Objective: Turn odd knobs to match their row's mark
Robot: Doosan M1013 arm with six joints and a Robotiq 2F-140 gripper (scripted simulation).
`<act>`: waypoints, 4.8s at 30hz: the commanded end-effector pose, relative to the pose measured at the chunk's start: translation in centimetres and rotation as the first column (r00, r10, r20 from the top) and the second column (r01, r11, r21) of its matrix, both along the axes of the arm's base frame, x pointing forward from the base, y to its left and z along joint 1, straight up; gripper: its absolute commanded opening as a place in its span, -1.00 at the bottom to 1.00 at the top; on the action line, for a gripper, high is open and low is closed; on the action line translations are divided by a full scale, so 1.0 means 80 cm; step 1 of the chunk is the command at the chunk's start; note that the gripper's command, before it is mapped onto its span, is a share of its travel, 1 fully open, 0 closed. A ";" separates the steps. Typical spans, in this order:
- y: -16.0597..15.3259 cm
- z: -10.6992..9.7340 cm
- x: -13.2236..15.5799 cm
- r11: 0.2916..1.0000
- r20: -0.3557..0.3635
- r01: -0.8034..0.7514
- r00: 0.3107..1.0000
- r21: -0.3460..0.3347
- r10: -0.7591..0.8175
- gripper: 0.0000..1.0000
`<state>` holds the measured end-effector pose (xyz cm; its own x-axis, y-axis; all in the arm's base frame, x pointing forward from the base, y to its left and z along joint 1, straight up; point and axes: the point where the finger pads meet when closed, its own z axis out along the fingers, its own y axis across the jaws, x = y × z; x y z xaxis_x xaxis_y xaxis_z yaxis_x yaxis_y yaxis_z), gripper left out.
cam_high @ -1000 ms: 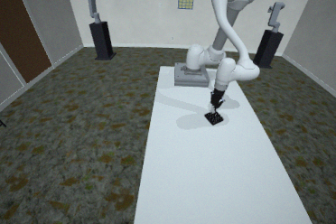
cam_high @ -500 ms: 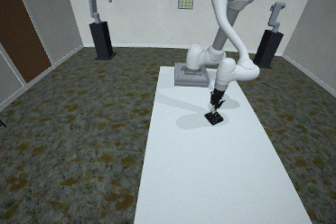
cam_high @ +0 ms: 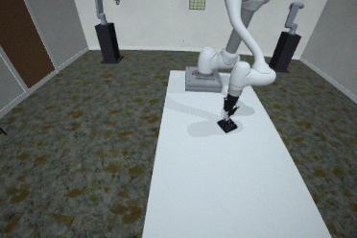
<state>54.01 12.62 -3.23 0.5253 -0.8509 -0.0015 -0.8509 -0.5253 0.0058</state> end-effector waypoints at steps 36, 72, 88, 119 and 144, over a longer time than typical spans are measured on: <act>0.000 0.048 0.000 1.000 0.000 0.000 1.000 0.000 0.000 -0.77; 0.000 0.055 0.000 0.670 0.003 0.742 0.670 -0.003 -0.742 -0.77; 0.000 0.061 0.000 0.096 0.007 0.995 0.096 -0.004 -0.995 -0.77; 0.000 0.071 0.000 -0.891 0.011 0.455 -0.890 0.000 -0.455 -0.77; 0.000 0.073 0.000 -0.954 0.012 0.301 -0.954 0.001 -0.301 -0.77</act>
<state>54.05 12.62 2.57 -0.7569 0.6535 0.0033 0.6535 0.7569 -0.0049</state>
